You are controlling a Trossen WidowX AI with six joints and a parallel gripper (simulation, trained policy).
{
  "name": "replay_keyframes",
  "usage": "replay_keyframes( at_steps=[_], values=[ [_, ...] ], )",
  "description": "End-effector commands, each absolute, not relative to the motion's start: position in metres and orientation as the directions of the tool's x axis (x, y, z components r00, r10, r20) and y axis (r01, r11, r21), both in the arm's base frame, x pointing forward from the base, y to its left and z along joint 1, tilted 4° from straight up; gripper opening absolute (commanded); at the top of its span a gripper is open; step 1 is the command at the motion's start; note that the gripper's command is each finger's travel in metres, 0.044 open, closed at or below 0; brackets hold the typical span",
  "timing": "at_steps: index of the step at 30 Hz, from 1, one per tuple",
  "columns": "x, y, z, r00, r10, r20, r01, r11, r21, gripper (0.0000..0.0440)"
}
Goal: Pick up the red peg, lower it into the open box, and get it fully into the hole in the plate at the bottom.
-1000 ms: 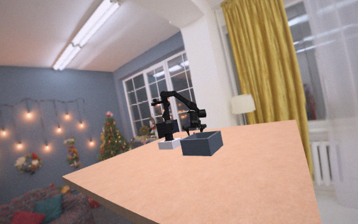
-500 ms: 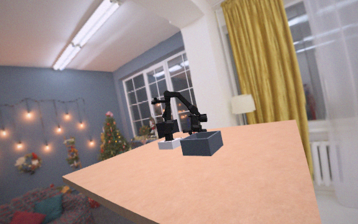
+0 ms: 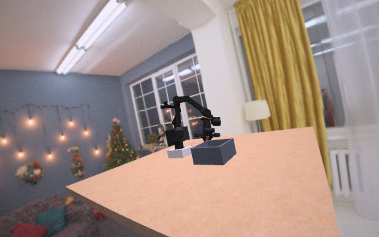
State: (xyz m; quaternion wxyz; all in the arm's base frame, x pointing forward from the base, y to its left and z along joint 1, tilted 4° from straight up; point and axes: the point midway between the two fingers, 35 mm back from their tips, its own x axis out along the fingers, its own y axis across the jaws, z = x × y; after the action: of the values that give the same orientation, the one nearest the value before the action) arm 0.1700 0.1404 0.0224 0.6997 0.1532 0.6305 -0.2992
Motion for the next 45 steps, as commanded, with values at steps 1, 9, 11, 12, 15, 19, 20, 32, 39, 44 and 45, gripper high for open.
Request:
replay_keyframes(
  at_steps=[1, 9, 11, 12, 15, 19, 20, 32, 39, 44, 45],
  values=[
    [0.178, 0.139, 0.04, 0.053, -0.23, -0.972, 0.613, 0.776, -0.15, 0.0],
    [0.196, 0.134, 0.076, 0.103, -0.235, -0.967, 0.649, 0.753, -0.114, 0.0],
    [0.201, 0.131, 0.084, 0.113, -0.239, -0.964, 0.664, 0.741, -0.106, 0.0],
    [0.204, 0.13, 0.087, 0.117, -0.242, -0.963, 0.672, 0.734, -0.102, 0.0],
    [0.213, 0.123, 0.095, 0.129, -0.251, -0.959, 0.698, 0.71, -0.091, 0.0],
    [0.227, 0.113, 0.104, 0.149, -0.261, -0.954, 0.734, 0.675, -0.07, 0.0],
    [0.231, 0.111, 0.105, 0.153, -0.264, -0.952, 0.743, 0.666, -0.065, 0.0],
    [0.275, 0.07, 0.119, 0.182, -0.299, -0.937, 0.824, 0.566, -0.02, 0.0],
    [0.298, 0.042, 0.117, 0.186, -0.314, -0.931, 0.848, 0.53, -0.01, 0.0],
    [0.313, 0.021, 0.112, 0.184, -0.318, -0.93, 0.855, 0.518, -0.008, 0.0],
    [0.316, 0.017, 0.111, 0.184, -0.317, -0.93, 0.855, 0.518, -0.008, 0.0]
  ],
)
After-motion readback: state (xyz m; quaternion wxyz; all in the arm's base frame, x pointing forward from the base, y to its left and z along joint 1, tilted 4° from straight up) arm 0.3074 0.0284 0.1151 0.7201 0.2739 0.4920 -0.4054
